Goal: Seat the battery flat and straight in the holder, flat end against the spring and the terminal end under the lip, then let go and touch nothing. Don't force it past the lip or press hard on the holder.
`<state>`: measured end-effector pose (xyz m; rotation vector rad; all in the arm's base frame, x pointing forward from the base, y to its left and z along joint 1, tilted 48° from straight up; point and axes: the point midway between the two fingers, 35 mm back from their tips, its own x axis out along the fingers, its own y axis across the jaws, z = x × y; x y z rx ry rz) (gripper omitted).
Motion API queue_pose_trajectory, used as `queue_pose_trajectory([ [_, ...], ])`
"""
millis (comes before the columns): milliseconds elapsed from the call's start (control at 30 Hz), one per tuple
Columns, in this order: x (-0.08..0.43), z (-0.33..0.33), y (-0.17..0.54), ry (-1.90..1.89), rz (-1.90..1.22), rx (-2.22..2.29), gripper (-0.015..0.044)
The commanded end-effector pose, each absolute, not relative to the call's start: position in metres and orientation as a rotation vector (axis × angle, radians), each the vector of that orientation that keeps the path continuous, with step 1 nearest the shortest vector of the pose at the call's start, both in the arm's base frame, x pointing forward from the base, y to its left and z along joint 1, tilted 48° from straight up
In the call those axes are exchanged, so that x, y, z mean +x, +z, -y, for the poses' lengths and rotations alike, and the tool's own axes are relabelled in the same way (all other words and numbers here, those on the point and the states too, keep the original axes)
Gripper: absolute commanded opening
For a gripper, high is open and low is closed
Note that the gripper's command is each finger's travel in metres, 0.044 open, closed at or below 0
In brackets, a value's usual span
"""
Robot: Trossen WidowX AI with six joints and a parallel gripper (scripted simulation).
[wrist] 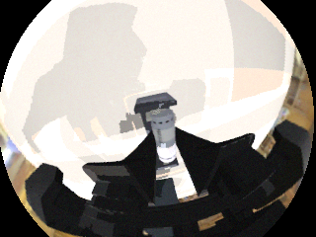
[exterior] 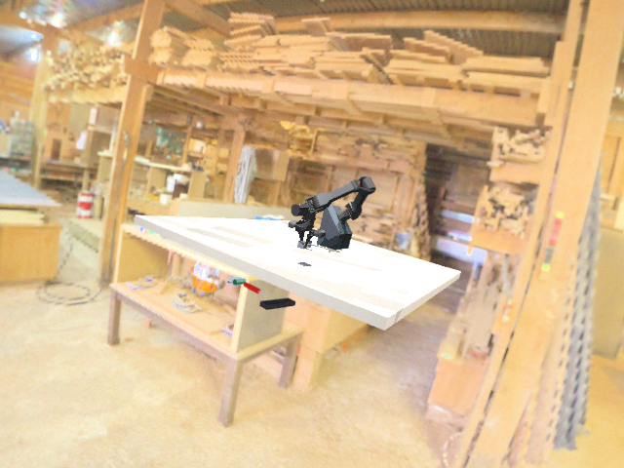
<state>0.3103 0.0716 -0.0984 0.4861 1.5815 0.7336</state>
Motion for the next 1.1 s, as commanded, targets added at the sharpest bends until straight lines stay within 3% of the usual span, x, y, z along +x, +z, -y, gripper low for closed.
queue_pose_trajectory([
  [0, 0.3126, -0.0734, -0.0978, 0.732, -1.548, 0.484, 0.0083],
  [1067, 0.3076, -0.0758, -0.0978, 0.68, -1.417, 0.518, 0.0083],
])
